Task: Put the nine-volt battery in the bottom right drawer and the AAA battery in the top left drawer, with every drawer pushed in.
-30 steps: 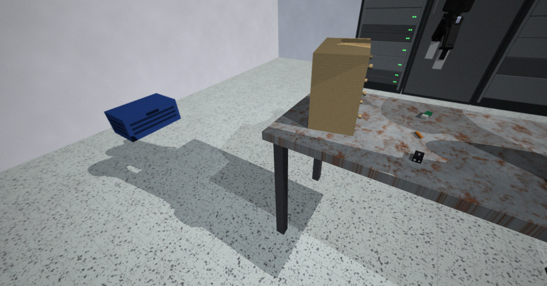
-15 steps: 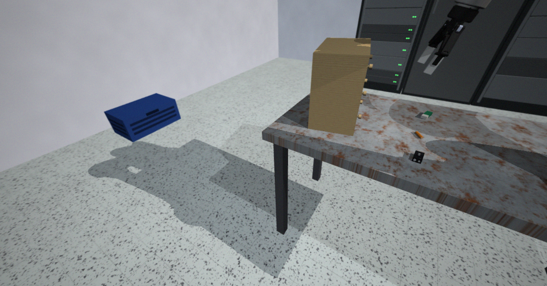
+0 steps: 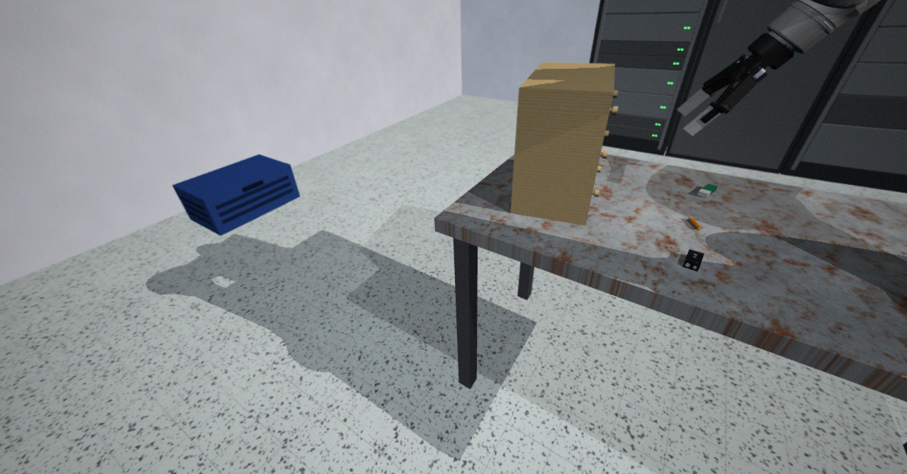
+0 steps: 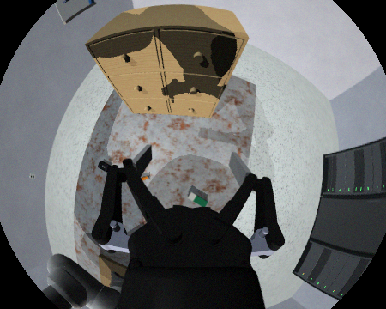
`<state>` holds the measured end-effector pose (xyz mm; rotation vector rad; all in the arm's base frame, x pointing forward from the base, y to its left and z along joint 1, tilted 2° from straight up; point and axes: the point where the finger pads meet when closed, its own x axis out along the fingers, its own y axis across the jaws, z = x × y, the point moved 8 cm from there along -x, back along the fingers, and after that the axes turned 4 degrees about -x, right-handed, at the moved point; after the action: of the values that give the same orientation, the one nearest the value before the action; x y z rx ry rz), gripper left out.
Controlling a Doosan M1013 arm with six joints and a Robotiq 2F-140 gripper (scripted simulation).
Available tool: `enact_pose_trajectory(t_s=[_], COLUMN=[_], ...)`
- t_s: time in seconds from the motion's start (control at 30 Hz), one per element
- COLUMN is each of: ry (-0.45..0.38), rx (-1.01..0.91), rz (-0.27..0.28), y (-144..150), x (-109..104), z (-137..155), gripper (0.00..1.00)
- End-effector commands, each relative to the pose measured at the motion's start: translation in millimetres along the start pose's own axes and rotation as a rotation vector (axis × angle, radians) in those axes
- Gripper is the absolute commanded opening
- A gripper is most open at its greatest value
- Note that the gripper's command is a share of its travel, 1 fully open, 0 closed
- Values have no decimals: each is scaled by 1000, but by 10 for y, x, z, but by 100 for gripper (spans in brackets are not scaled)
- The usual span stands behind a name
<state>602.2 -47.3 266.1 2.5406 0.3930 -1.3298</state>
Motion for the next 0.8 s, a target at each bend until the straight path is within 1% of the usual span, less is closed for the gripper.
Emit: enact_pose_trajectory(t_s=[0.0,0.13,0.2,0.7,0.77], ry=[105,164,164,360,360], rx=[-7,-6,-6,-4,-4], rz=[-20,-16,-16,-3,-3], y=[-11,-16,-16,-30,-30], x=[105,179,179,447,447], z=[54,87,87,195,195], gripper=[100,100,100,100,100])
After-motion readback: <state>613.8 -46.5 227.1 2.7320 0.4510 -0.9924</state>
